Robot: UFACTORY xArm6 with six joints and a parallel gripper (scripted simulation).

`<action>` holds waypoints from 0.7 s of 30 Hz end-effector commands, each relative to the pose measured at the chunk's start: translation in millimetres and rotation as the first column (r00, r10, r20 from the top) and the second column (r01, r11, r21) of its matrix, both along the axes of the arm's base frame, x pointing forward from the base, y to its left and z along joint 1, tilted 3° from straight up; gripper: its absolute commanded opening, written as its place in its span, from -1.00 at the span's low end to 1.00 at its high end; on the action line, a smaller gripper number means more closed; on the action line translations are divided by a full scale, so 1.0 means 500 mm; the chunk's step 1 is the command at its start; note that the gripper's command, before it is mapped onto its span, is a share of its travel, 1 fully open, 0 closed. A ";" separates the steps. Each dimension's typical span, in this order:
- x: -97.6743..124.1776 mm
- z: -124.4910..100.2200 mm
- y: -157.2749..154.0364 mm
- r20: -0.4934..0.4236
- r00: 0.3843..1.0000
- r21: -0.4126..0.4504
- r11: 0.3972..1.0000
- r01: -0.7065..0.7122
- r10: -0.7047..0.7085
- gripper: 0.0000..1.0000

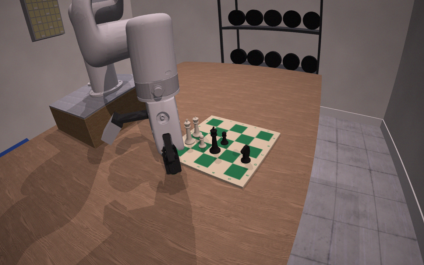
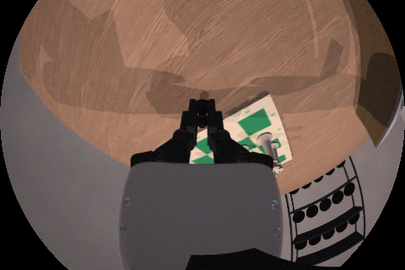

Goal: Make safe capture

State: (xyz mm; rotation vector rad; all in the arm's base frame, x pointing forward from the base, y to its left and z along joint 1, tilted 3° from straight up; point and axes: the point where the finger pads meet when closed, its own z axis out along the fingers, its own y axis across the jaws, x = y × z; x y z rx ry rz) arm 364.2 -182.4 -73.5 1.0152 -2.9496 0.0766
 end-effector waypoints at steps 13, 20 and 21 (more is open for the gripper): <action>0.003 0.001 -0.001 0.003 1.000 -0.001 1.000 0.000 0.000 -1.00; 0.003 -0.001 -0.001 0.003 1.000 -0.001 1.000 0.000 0.000 -1.00; 0.003 -0.001 -0.001 0.003 1.000 -0.001 1.000 0.000 0.000 -1.00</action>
